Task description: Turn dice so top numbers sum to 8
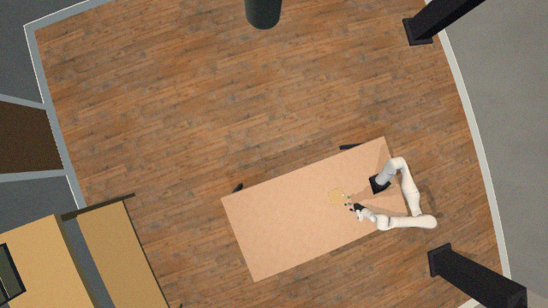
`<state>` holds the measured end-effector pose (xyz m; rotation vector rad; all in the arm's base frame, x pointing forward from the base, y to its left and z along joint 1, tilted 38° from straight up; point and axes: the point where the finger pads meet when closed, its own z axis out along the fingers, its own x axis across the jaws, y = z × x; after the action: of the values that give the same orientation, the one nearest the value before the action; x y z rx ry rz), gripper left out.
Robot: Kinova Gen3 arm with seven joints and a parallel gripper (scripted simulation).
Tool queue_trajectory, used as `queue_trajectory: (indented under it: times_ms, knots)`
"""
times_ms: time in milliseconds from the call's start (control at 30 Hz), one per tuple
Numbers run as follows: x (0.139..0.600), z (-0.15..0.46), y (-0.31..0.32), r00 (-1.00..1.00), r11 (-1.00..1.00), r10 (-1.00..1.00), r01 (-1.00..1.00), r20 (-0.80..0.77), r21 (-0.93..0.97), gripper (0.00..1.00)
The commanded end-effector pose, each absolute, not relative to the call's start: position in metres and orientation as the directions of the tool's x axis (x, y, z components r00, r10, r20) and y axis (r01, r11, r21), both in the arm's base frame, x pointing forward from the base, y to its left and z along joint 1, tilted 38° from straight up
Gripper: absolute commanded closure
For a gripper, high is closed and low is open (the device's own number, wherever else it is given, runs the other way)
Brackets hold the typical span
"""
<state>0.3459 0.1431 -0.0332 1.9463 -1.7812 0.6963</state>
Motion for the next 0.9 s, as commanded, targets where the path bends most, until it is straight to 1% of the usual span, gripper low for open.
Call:
queue_trajectory:
  times_ms: [0,333,800,833,867]
  knots:
    - [0.3429,-0.0374,0.1475,0.021,-0.069,-0.793,-0.996,0.609,-0.056,0.0]
    - [0.3393,-0.0421,0.1493,-0.082,0.013,-0.796,-0.993,0.6,-0.118,0.0]
    - [0.3383,-0.0432,0.1496,-0.106,0.033,-0.795,-0.991,0.597,-0.132,0.0]
    - [0.3383,-0.0432,0.1496,-0.106,0.033,-0.795,-0.991,0.597,-0.132,0.36]
    - [0.3383,-0.0432,0.1496,-0.106,0.033,-0.795,-0.991,0.597,-0.132,0.36]
